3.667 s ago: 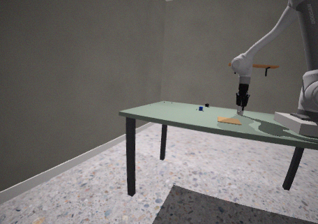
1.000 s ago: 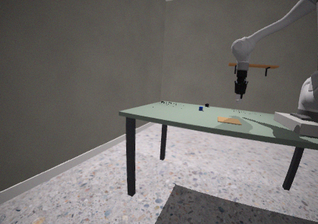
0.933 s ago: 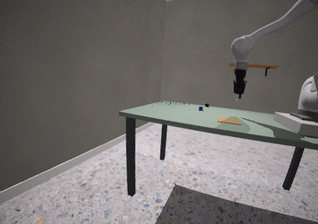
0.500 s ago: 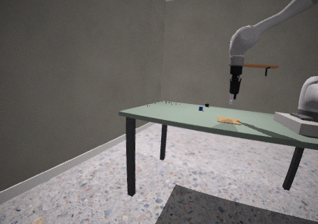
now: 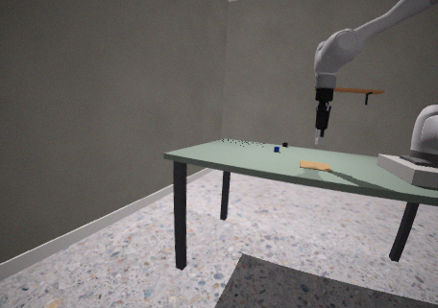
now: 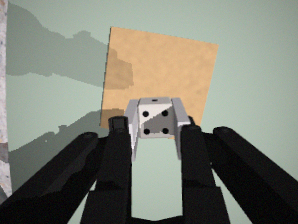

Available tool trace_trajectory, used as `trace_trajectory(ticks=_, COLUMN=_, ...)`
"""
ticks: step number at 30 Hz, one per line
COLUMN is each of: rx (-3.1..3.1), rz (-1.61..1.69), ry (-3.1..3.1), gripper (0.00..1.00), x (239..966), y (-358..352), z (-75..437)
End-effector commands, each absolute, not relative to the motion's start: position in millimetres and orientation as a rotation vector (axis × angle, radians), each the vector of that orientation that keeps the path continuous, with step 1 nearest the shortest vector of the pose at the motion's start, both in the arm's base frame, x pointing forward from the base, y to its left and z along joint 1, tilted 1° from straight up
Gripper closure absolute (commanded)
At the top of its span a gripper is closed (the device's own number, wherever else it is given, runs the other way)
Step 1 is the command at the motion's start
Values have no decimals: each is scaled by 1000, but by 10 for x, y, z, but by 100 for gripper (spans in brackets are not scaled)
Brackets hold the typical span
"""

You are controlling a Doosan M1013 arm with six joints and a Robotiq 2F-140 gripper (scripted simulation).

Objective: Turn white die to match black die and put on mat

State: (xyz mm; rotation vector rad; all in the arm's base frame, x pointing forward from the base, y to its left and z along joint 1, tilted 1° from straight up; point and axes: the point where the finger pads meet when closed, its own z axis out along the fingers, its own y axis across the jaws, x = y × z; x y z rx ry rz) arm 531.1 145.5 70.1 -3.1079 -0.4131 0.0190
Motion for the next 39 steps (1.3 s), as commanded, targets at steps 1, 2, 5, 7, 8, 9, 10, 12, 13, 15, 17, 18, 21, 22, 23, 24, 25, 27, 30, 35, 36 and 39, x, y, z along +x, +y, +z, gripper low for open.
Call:
trace_trajectory(ticks=1, rx=-3114, rz=26, ry=-416, gripper=76, x=5329, y=1461, z=708)
trace_trajectory(ticks=2, rx=-3114, rz=26, ry=-416, gripper=76, x=5329, y=1461, z=707)
trace_trajectory(ticks=5, rx=-3114, rz=26, ry=-416, gripper=76, x=5329, y=1461, z=685)
trace_trajectory(ticks=7, rx=-3114, rz=26, ry=-416, gripper=76, x=5328, y=1461, z=650)
trace_trajectory(ticks=8, rx=-3114, rz=26, ry=-416, gripper=76, x=5328, y=1461, z=626)
trace_trajectory(ticks=9, rx=-3114, rz=26, ry=-416, gripper=76, x=5328, y=1461, z=626)
trace_trajectory(ticks=10, rx=-3114, rz=26, ry=-416, gripper=76, x=5328, y=1461, z=626)
trace_trajectory(ticks=12, rx=-3114, rz=26, ry=-416, gripper=76, x=5327, y=1461, z=564)
trace_trajectory(ticks=13, rx=-3114, rz=26, ry=-416, gripper=76, x=5326, y=1461, z=527)
trace_trajectory(ticks=15, rx=-3114, rz=26, ry=-416, gripper=76, x=5325, y=1461, z=443)
trace_trajectory(ticks=17, rx=-3114, rz=26, ry=-416, gripper=76, x=5323, y=1460, z=349)
trace_trajectory(ticks=18, rx=-3114, rz=26, ry=-416, gripper=76, x=5322, y=1460, z=300)
trace_trajectory(ticks=21, rx=-3114, rz=26, ry=-416, gripper=76, x=5320, y=1460, z=151)
trace_trajectory(ticks=22, rx=-3114, rz=26, ry=-416, gripper=76, x=5319, y=1460, z=103)
trace_trajectory(ticks=23, rx=-3114, rz=26, ry=-416, gripper=76, x=5319, y=1460, z=57)
trace_trajectory(ticks=24, rx=-3114, rz=26, ry=-416, gripper=76, x=5318, y=1460, z=13)
trace_trajectory(ticks=25, rx=-3114, rz=26, ry=-416, gripper=76, x=5317, y=1460, z=-29)
trace_trajectory(ticks=27, rx=-3114, rz=26, ry=-416, gripper=76, x=5317, y=1460, z=-29)
trace_trajectory(ticks=30, rx=-3114, rz=26, ry=-416, gripper=76, x=5316, y=1459, z=-134)
trace_trajectory(ticks=35, rx=-3114, rz=26, ry=-416, gripper=76, x=5314, y=1459, z=-233)
trace_trajectory(ticks=36, rx=-3114, rz=26, ry=-416, gripper=76, x=5314, y=1459, z=-241)
trace_trajectory(ticks=39, rx=-3114, rz=26, ry=-416, gripper=76, x=5314, y=1459, z=-251)
